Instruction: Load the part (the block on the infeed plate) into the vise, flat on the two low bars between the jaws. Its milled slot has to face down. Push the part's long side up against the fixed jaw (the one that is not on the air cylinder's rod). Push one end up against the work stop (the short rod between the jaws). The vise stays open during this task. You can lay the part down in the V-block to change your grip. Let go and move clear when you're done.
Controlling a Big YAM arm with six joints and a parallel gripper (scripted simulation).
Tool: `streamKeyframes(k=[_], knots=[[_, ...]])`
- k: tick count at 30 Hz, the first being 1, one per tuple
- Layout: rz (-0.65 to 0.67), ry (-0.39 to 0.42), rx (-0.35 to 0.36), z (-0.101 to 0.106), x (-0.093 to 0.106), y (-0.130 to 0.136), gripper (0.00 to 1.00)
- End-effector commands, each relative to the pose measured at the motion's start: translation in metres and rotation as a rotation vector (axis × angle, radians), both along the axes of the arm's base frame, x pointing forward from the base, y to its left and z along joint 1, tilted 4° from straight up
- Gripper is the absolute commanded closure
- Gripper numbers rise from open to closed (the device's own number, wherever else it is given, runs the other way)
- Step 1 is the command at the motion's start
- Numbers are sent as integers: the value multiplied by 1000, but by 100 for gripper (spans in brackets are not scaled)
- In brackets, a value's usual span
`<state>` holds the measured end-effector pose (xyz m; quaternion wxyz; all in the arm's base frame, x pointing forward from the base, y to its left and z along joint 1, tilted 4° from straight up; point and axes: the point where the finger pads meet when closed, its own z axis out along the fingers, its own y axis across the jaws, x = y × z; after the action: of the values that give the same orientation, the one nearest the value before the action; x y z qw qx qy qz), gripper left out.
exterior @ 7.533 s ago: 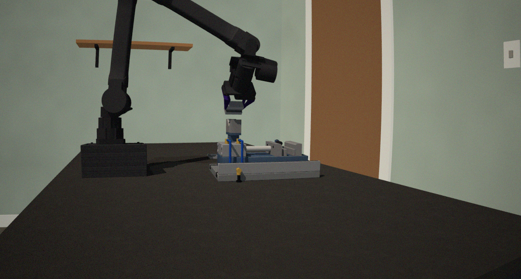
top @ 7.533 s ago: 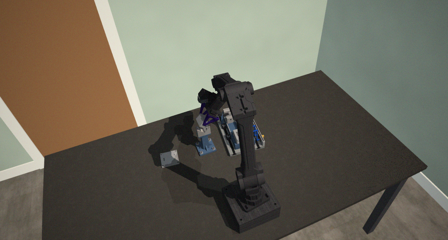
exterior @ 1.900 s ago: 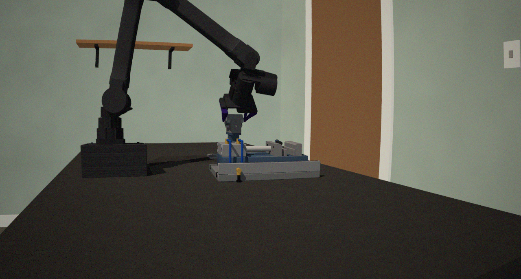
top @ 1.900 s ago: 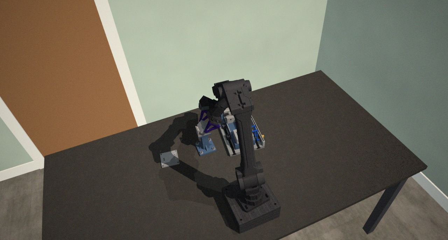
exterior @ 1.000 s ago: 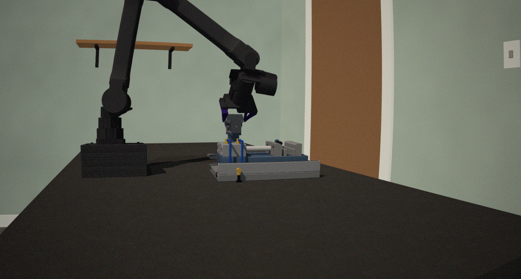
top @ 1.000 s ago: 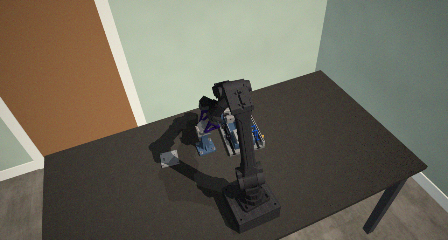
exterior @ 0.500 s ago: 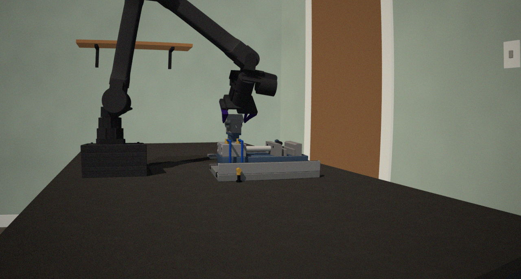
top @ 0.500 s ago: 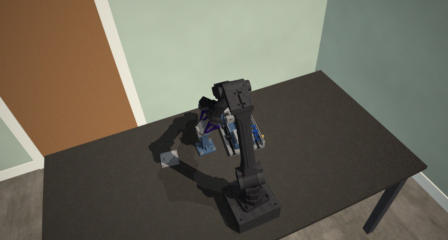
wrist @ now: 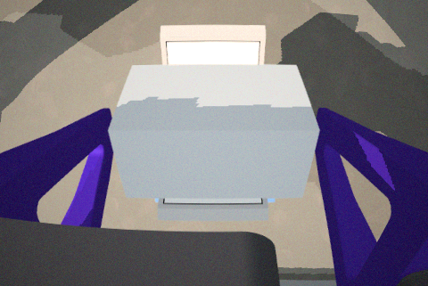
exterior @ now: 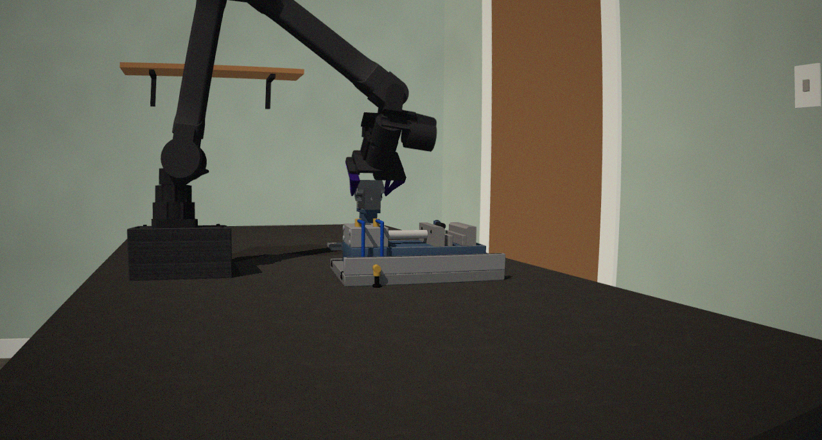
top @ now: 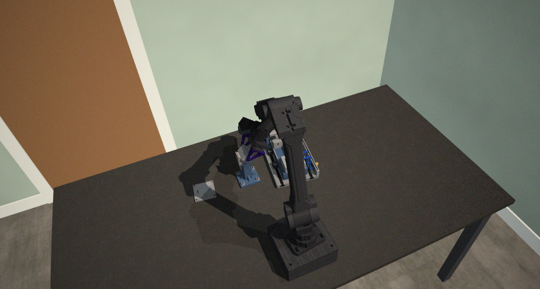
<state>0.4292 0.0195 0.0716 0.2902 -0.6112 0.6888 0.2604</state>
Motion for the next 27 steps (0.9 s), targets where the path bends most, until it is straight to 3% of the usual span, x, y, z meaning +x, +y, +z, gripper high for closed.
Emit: streamKeyframes(k=[1, 27], knots=[[4, -42, -21, 16, 9, 4, 19], [0, -22, -167, 16, 8, 5, 19]])
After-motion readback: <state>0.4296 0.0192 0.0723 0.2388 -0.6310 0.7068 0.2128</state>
